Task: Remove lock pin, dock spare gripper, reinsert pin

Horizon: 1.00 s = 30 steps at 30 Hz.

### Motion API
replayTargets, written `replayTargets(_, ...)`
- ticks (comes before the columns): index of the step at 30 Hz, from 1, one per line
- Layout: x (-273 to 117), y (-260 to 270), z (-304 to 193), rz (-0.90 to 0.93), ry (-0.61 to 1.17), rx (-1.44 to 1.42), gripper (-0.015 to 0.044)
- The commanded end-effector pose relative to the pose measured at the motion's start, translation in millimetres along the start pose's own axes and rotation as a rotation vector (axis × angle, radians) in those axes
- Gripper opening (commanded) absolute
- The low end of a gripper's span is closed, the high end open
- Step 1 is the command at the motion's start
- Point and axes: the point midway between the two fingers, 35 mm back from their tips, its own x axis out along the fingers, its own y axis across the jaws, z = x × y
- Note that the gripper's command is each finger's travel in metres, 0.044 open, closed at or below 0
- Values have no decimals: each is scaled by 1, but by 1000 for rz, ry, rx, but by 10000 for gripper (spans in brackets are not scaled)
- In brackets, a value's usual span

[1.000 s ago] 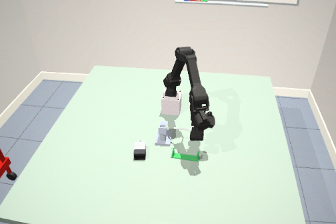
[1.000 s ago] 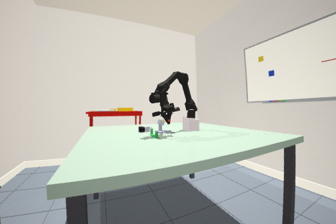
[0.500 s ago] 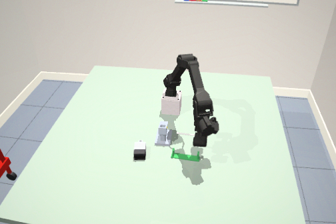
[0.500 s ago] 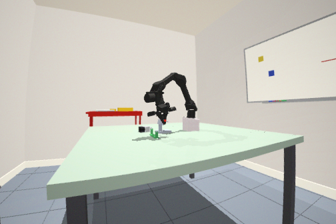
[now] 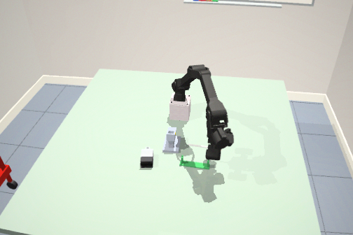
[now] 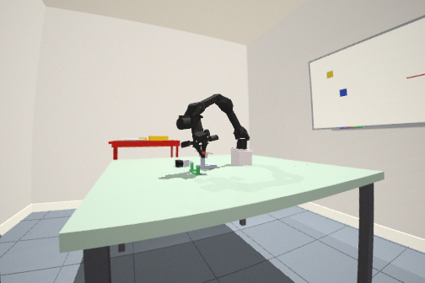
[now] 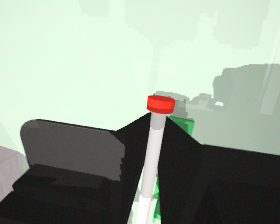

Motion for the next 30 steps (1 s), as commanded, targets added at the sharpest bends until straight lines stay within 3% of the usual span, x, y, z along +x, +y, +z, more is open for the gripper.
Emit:
replayTargets(1,-5,-7,6,-11,-10,5,0)
replayTargets(30,28,-20,6,-1,-2,10,0)
